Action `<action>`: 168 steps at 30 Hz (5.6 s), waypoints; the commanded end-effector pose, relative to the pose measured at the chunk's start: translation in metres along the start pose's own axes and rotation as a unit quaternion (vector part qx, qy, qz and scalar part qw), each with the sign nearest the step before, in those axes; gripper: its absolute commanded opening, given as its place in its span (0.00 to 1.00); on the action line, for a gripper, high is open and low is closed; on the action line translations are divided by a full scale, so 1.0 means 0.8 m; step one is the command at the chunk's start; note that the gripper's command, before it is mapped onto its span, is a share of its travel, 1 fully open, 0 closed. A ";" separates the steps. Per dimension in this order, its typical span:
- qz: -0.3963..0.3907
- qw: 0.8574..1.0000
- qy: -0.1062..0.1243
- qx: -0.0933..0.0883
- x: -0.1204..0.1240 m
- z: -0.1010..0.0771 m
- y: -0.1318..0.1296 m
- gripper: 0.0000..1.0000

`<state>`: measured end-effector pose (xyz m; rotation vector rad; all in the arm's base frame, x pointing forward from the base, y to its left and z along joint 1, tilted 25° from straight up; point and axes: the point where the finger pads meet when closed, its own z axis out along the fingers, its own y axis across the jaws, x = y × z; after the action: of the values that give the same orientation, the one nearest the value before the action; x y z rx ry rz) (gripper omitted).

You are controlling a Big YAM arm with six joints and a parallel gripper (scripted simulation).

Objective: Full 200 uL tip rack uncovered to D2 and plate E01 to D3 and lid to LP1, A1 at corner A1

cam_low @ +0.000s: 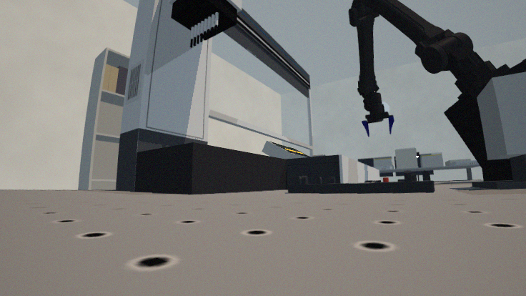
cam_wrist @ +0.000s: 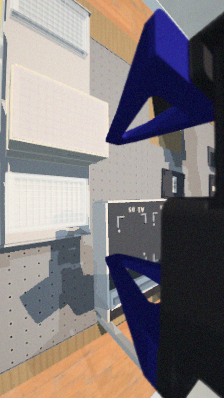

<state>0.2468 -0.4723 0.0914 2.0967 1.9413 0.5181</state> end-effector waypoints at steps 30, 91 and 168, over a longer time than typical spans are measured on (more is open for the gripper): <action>-0.035 0.999 -0.028 -0.012 0.001 -0.120 0.020 1.00; -0.545 0.838 -0.013 0.001 0.344 -0.102 -0.046 1.00; -0.484 0.875 -0.023 -0.012 0.540 -0.095 -0.068 1.00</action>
<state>0.1845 -0.0388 0.1665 0.7514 2.6293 0.2358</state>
